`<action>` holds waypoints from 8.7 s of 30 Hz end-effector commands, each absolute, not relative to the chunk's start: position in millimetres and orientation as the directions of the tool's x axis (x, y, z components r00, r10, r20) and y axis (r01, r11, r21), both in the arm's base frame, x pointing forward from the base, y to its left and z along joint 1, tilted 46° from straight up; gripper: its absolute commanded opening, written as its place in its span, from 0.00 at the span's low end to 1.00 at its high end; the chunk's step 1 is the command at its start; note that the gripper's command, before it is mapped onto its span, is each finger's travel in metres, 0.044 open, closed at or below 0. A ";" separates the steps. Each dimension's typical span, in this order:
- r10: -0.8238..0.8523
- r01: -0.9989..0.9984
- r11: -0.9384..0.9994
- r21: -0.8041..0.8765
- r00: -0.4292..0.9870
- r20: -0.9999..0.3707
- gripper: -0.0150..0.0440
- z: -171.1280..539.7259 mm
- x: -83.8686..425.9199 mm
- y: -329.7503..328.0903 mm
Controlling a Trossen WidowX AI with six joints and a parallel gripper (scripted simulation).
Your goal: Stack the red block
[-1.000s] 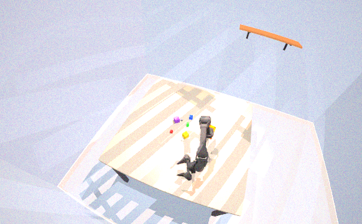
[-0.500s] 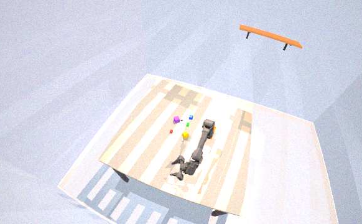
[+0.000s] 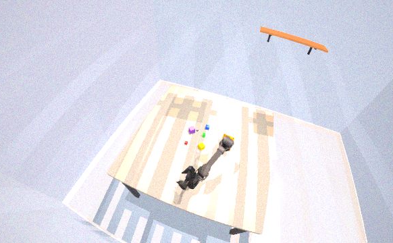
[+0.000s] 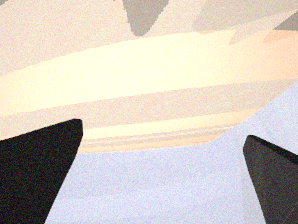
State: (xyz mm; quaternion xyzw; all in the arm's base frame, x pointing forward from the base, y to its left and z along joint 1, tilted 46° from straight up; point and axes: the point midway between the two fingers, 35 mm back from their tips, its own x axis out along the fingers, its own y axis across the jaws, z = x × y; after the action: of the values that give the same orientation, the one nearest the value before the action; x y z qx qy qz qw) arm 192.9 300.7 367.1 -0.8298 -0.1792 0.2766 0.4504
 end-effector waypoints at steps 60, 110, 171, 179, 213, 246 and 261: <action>0.721 -0.264 0.676 0.688 0.045 -0.691 1.00 131.2 334.5 55.0; 0.724 -0.264 0.674 0.690 0.045 -0.689 0.82 84.7 337.9 104.9; 0.703 -0.255 0.695 0.672 0.046 -0.710 0.25 119.9 299.0 -28.8; 0.703 -0.253 0.695 0.673 0.043 -0.710 0.25 89.7 263.8 -55.4; 0.718 -0.260 0.680 0.686 0.041 -0.695 0.25 9.5 224.6 -24.6; 0.717 -0.260 0.679 0.686 0.037 -0.696 0.57 9.2 224.0 -24.1; 0.717 -0.260 0.679 0.686 0.037 -0.696 1.00 9.2 224.0 -24.1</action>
State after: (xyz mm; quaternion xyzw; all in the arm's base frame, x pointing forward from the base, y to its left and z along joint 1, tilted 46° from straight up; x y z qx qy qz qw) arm 224.0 -24.2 9.3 0.1911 0.5983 0.3519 0.6941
